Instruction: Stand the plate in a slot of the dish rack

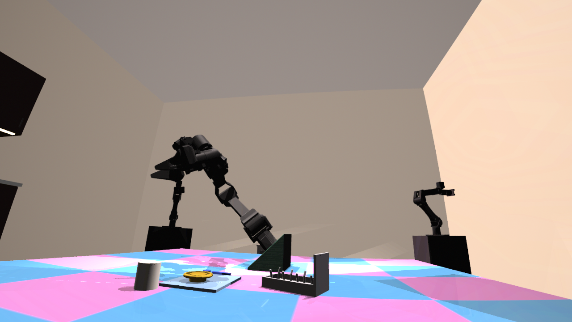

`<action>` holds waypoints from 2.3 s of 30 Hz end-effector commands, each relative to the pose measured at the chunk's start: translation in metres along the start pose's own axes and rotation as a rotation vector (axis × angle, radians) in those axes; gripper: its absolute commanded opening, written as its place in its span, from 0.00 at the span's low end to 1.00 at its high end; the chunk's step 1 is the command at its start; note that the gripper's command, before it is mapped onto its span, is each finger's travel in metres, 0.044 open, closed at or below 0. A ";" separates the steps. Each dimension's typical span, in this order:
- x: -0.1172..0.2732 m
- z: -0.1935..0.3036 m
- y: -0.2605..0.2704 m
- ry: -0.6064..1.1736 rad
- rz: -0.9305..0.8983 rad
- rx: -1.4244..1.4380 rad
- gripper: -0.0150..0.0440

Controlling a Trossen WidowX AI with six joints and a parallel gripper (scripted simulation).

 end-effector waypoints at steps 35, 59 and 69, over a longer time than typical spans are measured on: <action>-0.037 0.117 0.155 0.718 -0.515 0.644 0.93; -0.039 0.163 0.166 0.975 -0.556 0.764 0.93; -0.046 0.177 0.168 0.975 -0.555 0.764 0.93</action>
Point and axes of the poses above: the point midway between the two fingers, 35 mm back from their tips, its own x axis back along the fingers, its own y axis across the jaws, z = x × y, the point moved 4 cm from there along x, back along the fingers, and after that the axes turned 11 degrees about x, right-handed, at the moved point
